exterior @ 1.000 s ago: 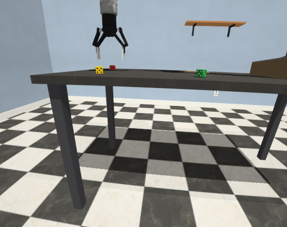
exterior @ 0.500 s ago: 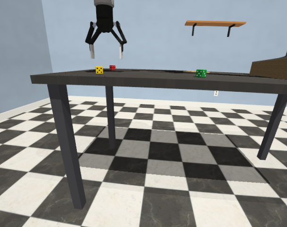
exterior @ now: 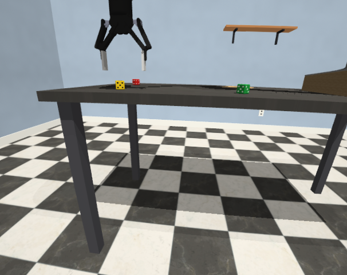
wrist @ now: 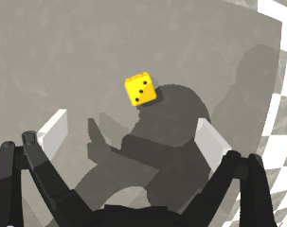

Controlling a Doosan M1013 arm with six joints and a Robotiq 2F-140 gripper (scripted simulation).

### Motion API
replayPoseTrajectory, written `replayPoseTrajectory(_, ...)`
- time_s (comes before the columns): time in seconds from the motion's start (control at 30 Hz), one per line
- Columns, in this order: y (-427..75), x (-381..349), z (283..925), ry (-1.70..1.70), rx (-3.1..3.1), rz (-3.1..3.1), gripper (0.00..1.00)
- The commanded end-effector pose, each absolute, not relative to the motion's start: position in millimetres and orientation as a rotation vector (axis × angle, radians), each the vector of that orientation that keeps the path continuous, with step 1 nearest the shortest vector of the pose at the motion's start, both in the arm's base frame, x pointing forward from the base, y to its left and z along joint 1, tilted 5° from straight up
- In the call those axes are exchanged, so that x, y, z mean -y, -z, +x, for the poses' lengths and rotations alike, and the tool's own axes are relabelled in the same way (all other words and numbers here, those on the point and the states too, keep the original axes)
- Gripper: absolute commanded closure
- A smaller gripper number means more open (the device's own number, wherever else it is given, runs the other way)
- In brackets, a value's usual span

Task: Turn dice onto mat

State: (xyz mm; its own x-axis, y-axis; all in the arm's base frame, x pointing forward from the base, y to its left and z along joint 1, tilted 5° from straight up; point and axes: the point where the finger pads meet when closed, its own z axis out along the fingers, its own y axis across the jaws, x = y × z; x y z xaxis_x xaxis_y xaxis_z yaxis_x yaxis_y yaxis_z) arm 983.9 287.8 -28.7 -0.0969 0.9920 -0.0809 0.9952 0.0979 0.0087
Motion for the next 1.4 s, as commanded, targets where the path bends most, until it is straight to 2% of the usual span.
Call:
replayPoseTrajectory(0.0, 29.1, -296.7, 981.7, 0.073, -2.278, 2.066, 0.00)
replayPoseTrajectory(1.37, 30.4, -312.0, 977.8, 0.073, -2.278, 2.066, 0.00)
